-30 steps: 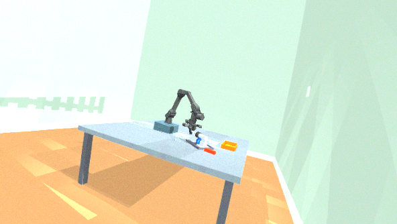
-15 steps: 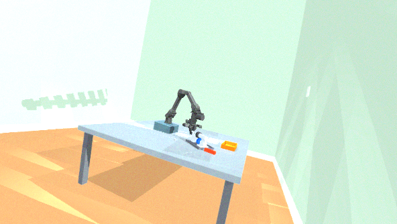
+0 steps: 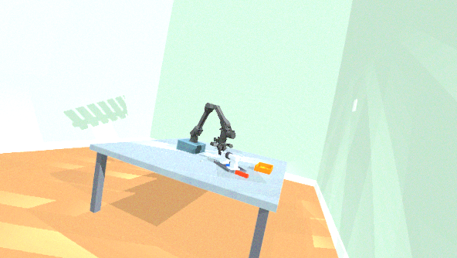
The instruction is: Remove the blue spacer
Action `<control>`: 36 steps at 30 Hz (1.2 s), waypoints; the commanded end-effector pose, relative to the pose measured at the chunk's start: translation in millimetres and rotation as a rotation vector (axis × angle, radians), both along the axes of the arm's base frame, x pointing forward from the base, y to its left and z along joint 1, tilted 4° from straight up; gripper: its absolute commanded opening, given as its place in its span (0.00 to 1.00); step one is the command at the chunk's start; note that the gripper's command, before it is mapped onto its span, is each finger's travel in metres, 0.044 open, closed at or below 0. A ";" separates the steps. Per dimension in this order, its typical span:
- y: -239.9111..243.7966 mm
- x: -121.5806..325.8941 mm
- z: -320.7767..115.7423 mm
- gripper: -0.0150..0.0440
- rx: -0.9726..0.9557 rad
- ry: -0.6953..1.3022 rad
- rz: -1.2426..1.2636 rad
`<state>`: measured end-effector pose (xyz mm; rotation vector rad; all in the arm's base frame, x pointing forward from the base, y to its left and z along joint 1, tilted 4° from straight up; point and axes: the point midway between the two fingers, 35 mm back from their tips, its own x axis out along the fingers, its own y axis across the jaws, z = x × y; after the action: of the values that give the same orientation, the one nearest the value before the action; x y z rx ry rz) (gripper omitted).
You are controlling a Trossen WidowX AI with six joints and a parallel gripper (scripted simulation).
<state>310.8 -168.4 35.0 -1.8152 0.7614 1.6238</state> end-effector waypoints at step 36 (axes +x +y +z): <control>-6.2 5.0 2.2 0.25 -0.007 -0.006 0.000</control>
<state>314.4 -172.5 35.9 -1.8132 0.7607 1.6248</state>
